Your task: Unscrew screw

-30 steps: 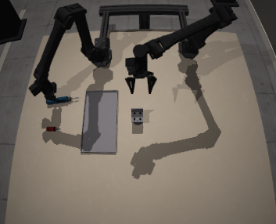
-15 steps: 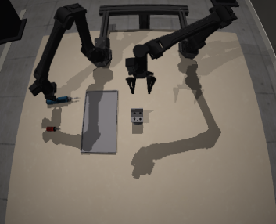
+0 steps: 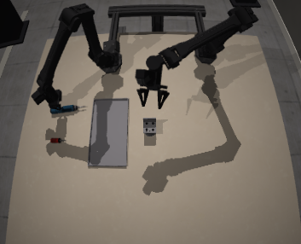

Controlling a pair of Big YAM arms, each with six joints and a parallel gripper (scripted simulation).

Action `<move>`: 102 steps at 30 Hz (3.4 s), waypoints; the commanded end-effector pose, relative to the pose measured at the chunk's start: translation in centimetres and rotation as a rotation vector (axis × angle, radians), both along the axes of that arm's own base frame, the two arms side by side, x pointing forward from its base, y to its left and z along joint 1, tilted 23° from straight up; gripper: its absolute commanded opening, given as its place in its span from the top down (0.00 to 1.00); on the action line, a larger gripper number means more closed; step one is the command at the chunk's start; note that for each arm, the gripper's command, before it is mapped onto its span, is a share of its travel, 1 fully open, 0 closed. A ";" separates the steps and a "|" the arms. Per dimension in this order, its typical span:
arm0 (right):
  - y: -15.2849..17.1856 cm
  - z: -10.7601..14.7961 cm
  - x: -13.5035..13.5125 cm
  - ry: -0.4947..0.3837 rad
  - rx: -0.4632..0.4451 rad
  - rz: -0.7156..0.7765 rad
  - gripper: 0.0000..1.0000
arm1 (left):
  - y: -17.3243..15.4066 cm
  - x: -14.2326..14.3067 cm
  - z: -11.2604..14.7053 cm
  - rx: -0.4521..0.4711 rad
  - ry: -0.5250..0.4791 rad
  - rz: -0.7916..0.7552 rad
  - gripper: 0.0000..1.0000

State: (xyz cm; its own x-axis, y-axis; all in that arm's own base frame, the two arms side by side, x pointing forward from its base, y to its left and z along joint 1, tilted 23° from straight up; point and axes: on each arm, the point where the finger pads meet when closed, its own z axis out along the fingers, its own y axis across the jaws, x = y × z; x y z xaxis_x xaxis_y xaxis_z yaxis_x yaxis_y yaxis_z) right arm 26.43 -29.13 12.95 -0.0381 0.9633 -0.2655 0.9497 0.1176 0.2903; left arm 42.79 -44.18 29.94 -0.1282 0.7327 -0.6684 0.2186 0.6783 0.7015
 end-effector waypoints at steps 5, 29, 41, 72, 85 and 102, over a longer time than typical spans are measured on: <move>0.0 -0.7 0.1 0.008 0.020 -0.010 0.35 | -2.9 1.1 0.4 0.118 0.041 -0.090 0.14; 0.0 -0.7 0.1 0.008 0.020 -0.010 0.35 | -1.8 5.7 -5.1 0.365 0.246 -0.311 0.14; 0.0 -0.7 0.1 0.008 0.020 -0.010 0.35 | -3.1 5.3 -7.8 0.472 0.342 -0.476 0.14; 0.0 -0.7 0.1 0.008 0.020 -0.010 0.35 | 0.0 6.4 -14.2 0.594 0.627 -0.905 0.14; 0.0 -0.7 0.1 0.008 0.020 -0.010 0.35 | 2.2 6.9 -15.5 0.556 0.709 -1.055 0.14; 0.0 -0.7 0.1 0.008 0.020 -0.010 0.35 | 3.9 6.3 -16.2 0.463 0.779 -1.271 0.14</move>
